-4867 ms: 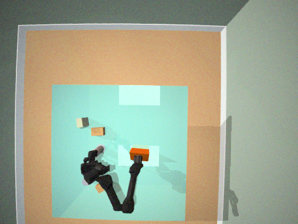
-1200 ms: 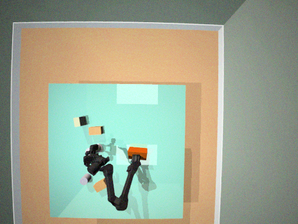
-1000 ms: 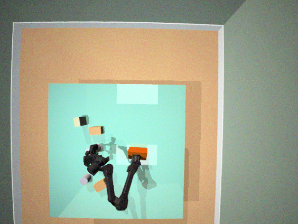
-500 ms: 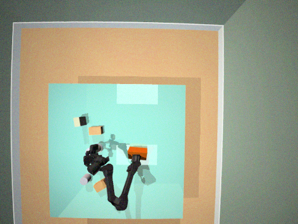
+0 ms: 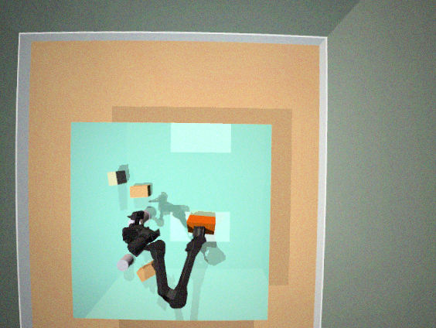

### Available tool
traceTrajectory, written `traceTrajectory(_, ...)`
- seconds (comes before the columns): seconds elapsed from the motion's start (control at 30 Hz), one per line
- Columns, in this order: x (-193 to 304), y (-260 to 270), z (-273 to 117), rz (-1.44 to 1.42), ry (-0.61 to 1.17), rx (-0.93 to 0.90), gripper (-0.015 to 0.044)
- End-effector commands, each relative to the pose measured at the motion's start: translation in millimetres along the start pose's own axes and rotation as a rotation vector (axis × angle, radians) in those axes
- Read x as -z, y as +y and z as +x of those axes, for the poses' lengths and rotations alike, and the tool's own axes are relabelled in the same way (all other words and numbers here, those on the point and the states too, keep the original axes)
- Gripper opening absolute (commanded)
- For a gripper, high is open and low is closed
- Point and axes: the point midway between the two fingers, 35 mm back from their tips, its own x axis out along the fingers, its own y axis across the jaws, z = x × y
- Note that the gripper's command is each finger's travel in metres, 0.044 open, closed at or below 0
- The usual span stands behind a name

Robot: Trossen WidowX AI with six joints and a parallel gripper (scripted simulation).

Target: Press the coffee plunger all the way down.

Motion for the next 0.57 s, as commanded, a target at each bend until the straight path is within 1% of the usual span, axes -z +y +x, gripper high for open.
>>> traceTrajectory(0.0,-15,0,-10,-0.008,-0.001,0.001,0.044)
traceTrajectory(0.2,-56,7,-55,-0.001,0.006,-0.003,0.044)
traceTrajectory(0.53,-56,6,-56,0.0,0.006,-0.004,0.044)
